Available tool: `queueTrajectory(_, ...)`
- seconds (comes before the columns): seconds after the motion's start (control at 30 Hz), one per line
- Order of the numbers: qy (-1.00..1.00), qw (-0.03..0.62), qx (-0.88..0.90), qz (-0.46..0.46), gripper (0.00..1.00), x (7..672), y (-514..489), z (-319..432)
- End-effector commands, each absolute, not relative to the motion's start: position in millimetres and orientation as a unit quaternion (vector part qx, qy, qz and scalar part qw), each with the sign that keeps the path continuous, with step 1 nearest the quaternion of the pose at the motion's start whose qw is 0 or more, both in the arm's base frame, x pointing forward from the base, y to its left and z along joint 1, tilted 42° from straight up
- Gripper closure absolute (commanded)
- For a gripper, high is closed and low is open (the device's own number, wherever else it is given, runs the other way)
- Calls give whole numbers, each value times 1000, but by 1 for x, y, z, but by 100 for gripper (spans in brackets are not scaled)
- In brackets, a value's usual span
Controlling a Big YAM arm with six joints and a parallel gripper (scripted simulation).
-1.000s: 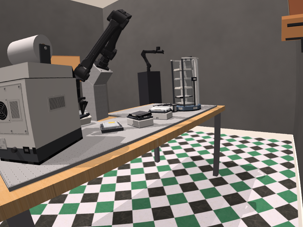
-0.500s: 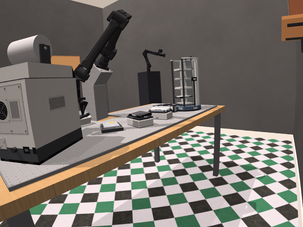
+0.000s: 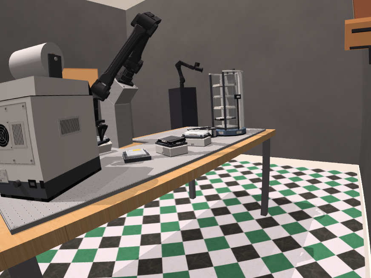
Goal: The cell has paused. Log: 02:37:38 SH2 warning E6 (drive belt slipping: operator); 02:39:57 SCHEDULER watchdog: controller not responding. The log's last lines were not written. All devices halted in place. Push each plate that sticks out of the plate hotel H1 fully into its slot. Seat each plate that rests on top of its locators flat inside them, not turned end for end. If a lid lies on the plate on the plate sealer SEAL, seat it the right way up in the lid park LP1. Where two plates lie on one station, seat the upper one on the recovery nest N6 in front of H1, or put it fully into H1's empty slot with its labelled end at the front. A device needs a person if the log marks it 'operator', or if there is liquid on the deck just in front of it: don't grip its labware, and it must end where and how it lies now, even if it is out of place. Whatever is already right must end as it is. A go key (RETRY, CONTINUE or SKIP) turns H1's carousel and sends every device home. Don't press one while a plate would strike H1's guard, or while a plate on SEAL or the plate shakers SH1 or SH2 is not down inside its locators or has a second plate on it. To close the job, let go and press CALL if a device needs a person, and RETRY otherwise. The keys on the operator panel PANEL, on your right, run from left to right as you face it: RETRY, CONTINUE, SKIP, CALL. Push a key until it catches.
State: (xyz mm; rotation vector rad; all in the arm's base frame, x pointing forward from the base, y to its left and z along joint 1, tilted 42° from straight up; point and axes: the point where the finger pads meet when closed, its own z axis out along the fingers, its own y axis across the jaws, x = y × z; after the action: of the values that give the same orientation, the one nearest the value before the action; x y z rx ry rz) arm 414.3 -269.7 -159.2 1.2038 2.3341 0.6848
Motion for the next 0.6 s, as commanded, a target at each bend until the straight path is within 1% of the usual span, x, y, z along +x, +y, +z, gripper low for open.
queueTrajectory(0.0,838,216,436,245,16,419,-272,-161)
queueTrajectory(0.57,840,217,433,245,16,423,-269,-162)
